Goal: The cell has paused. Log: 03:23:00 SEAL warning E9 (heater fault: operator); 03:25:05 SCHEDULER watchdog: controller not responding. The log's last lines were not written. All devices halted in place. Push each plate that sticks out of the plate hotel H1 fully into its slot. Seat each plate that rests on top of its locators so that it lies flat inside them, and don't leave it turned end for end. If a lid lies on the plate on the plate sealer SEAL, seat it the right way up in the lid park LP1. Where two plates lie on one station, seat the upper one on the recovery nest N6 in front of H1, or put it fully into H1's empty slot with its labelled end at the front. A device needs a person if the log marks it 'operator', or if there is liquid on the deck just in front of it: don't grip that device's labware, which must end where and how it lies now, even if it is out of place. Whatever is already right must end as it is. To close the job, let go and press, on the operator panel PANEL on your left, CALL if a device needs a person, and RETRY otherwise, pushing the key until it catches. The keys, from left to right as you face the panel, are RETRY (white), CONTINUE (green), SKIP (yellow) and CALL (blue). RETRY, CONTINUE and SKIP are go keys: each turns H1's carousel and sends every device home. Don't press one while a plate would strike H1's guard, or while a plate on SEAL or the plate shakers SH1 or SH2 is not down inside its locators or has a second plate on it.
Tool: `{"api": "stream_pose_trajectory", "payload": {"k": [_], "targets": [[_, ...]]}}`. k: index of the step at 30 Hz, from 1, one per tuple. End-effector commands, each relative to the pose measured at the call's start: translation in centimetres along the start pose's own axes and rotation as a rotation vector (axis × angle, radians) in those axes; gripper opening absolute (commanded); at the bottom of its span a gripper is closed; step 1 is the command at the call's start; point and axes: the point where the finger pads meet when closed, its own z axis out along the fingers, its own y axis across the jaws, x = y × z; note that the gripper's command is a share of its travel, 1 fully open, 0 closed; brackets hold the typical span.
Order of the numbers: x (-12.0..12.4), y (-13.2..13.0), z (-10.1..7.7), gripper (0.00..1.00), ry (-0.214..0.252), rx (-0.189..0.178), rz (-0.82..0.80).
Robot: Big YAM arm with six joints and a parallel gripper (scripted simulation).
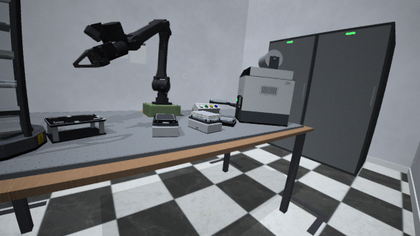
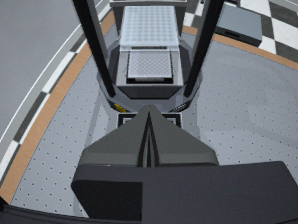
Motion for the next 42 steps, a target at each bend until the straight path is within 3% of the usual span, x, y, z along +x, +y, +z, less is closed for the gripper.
{"api": "stream_pose_trajectory", "payload": {"k": [1, 3, 14, 17, 18, 21, 35, 42], "targets": [[-2.6, 1.5, 0.3, 0.00, -0.018, -0.011, 0.013], [-4.8, 1.4, -1.3, 0.00, -0.050, -0.020, 0.028], [-7.4, 1.3, -2.9, 0.00, -0.052, -0.020, 0.029], [-7.5, 1.3, -2.9, 0.00, -0.049, -0.019, 0.027], [-6.3, 1.5, -1.9, 0.00, -0.021, -0.011, 0.014], [-8.6, 1.3, -3.7, 0.00, -0.053, -0.020, 0.030], [-10.9, 1.3, -5.0, 0.00, -0.042, -0.017, 0.024], [-13.1, 1.1, -6.6, 0.00, -0.055, -0.021, 0.030]]}}
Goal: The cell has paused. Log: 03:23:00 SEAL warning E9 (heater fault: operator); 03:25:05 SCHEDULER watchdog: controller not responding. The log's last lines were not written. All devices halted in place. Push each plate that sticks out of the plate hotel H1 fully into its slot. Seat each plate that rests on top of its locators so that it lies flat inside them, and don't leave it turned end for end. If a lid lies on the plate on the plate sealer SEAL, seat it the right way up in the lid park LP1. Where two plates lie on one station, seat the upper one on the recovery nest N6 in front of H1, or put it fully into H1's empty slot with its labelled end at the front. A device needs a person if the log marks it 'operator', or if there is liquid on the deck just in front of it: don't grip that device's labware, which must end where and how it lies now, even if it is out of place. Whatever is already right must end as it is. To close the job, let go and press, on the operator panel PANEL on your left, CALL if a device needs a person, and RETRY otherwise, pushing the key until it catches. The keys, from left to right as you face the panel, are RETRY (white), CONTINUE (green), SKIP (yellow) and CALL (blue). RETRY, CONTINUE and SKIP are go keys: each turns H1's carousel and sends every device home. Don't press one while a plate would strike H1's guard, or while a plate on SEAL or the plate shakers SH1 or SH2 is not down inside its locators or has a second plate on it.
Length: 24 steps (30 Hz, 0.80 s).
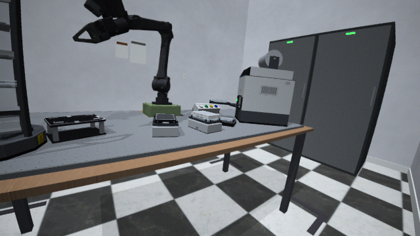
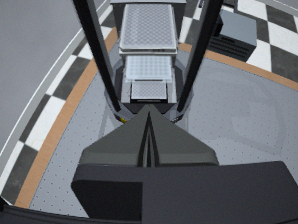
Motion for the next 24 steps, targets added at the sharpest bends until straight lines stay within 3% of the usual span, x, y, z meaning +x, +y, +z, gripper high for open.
{"api": "stream_pose_trajectory", "payload": {"k": [1, 9, 10, 24], "targets": [[-5.4, 1.1, -2.2, 0.00, -0.067, -0.023, 0.036], [-7.0, 1.0, -3.3, 0.00, -0.071, -0.024, 0.038], [-5.8, 1.4, -1.9, 0.00, -0.040, -0.016, 0.023], [-3.9, 5.0, -4.6, 0.00, 0.339, -0.158, -0.239]]}}
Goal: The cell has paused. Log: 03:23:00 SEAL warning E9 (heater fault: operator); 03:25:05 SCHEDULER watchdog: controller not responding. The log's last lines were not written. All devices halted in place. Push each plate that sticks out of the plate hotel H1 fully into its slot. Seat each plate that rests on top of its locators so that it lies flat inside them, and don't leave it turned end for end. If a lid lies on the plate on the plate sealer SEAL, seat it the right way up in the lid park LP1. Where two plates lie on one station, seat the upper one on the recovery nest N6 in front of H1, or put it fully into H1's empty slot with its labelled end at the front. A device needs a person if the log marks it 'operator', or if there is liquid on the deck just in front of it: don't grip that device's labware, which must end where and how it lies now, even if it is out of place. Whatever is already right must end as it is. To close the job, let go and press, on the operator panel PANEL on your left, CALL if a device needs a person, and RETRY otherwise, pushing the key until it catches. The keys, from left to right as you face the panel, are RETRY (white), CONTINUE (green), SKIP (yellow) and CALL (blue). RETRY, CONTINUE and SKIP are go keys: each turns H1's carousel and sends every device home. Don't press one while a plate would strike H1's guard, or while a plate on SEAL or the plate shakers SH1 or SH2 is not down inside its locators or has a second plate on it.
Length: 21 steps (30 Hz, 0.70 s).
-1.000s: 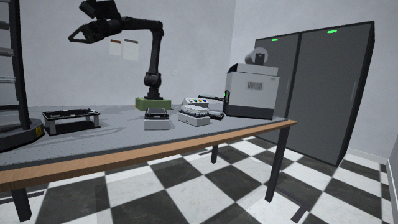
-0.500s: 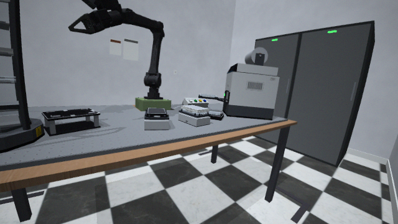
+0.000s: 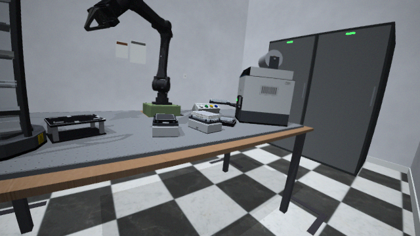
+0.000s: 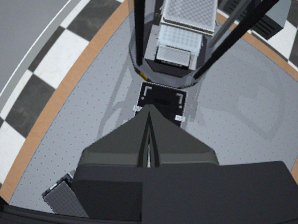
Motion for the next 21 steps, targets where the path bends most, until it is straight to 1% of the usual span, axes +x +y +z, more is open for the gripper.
{"api": "stream_pose_trajectory", "payload": {"k": [1, 2, 17, 19, 21], "targets": [[-2.1, 1.3, -1.1, 0.00, 0.044, -0.018, -0.063], [-2.1, 1.3, -1.1, 0.00, 0.044, -0.018, -0.063], [0.2, 5.7, -2.6, 0.00, 0.457, -0.162, -0.314], [0.2, 5.7, -2.6, 0.00, 0.457, -0.162, -0.314], [0.6, 6.3, -2.7, 0.00, 0.513, -0.181, -0.348]]}}
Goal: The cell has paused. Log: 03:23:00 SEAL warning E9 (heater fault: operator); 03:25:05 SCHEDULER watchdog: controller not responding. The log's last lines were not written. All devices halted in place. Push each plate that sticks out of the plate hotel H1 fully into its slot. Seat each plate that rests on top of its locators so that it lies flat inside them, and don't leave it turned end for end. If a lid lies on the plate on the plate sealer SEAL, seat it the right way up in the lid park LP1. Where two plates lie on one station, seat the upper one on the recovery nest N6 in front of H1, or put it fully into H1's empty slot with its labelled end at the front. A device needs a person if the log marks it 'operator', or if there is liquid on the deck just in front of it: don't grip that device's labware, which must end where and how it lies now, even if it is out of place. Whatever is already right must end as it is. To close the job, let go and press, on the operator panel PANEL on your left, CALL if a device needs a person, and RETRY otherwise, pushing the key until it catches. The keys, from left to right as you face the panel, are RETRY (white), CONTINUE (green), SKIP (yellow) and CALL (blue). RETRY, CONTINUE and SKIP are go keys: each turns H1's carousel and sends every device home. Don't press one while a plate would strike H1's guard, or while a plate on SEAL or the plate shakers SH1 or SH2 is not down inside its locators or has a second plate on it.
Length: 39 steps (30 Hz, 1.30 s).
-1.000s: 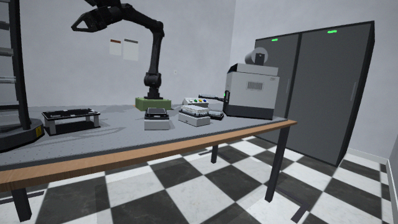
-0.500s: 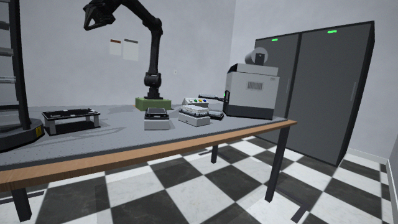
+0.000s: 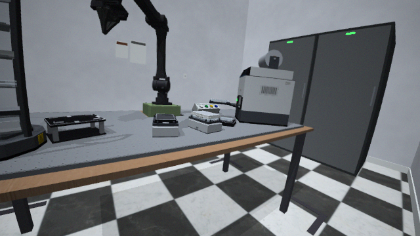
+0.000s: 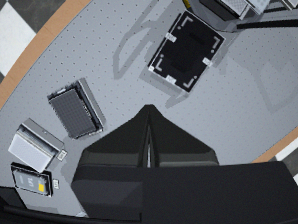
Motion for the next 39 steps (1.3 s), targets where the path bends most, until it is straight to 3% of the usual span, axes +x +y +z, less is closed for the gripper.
{"api": "stream_pose_trajectory", "payload": {"k": [1, 6, 20, 29, 39], "targets": [[-1.2, 1.2, -1.8, 0.00, 0.052, -0.022, -0.081], [-1.0, 2.9, -1.7, 0.00, 0.179, -0.069, -0.165], [-0.3, 6.9, -2.1, 0.00, 0.181, -0.070, -0.143], [0.4, 9.7, -3.8, 0.00, 0.157, -0.075, -0.142], [0.2, 8.8, -3.2, 0.00, 0.166, -0.071, -0.125]]}}
